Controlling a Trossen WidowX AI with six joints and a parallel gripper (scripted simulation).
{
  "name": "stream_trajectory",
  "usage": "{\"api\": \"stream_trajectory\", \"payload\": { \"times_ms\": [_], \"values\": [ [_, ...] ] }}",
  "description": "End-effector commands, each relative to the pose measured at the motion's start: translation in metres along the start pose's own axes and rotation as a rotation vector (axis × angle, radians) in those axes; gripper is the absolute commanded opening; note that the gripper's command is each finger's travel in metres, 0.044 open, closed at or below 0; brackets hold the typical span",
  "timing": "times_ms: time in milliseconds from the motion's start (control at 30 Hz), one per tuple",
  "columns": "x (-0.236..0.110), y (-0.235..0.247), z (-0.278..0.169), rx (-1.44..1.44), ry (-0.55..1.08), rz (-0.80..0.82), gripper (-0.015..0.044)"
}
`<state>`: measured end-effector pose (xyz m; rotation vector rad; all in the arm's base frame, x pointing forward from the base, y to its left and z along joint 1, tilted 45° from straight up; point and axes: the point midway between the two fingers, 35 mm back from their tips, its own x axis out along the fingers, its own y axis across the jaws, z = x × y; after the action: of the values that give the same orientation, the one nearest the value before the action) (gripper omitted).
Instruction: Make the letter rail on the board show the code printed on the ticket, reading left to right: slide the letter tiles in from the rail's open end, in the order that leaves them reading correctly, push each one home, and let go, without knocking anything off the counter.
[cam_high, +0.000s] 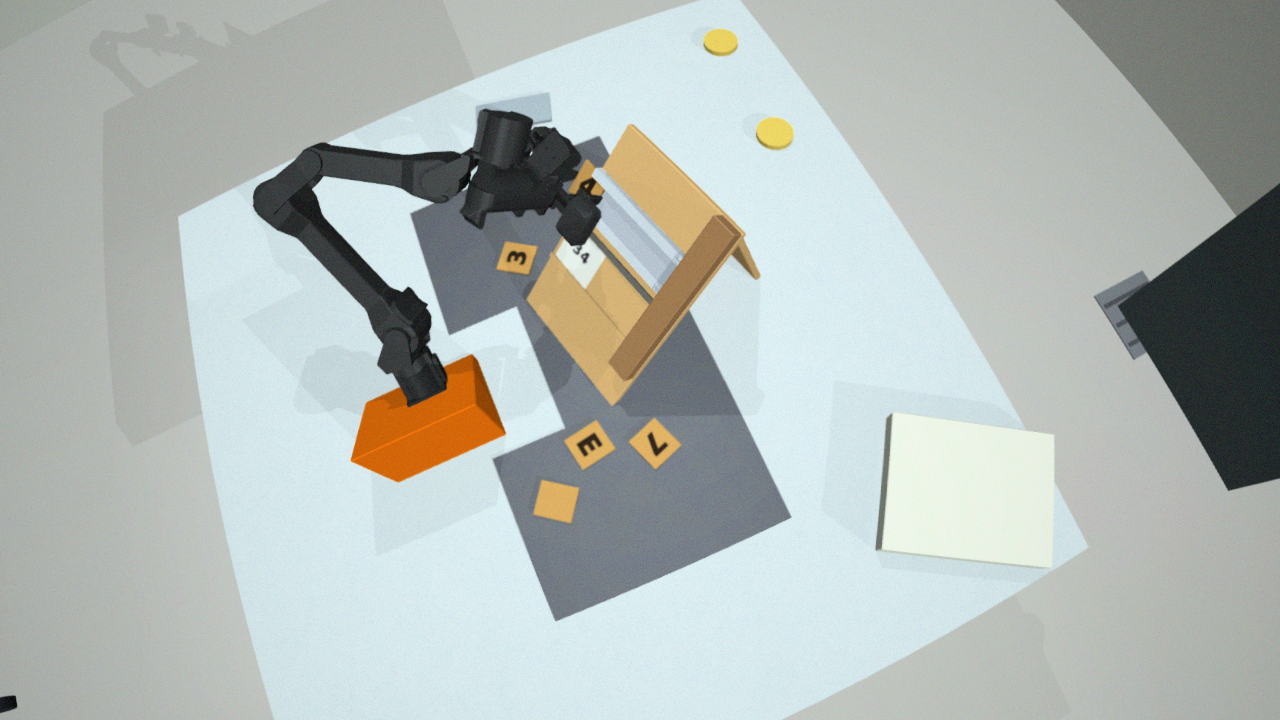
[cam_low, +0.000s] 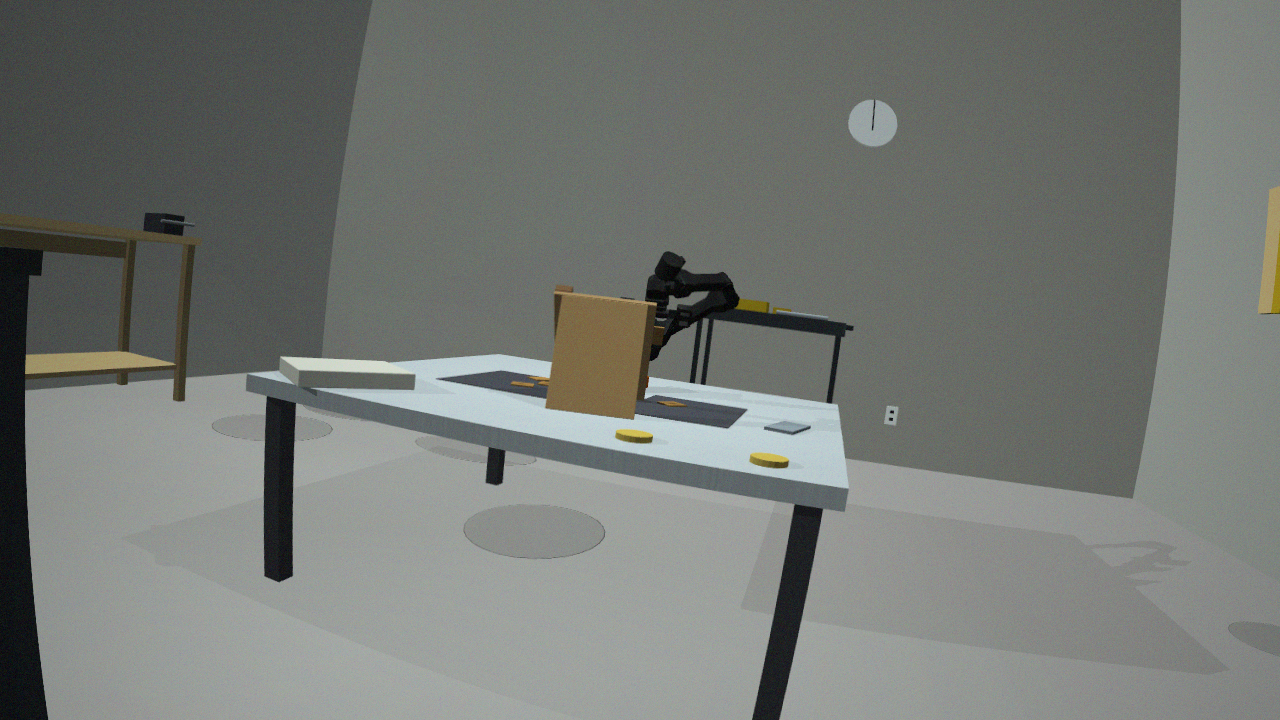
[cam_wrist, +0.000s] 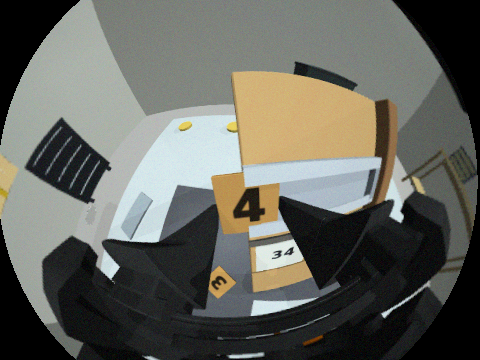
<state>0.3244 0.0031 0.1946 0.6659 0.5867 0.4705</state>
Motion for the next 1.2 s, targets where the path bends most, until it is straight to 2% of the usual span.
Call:
{"api": "stream_trajectory", "payload": {
  "times_ms": [0,1167],
  "values": [
    [0.000,-0.002,-0.001,-0.003,0.003,0.005,0.0000],
    [0.000,-0.018,0.000,-0.003,0.003,0.005,0.0000]
  ]
}}
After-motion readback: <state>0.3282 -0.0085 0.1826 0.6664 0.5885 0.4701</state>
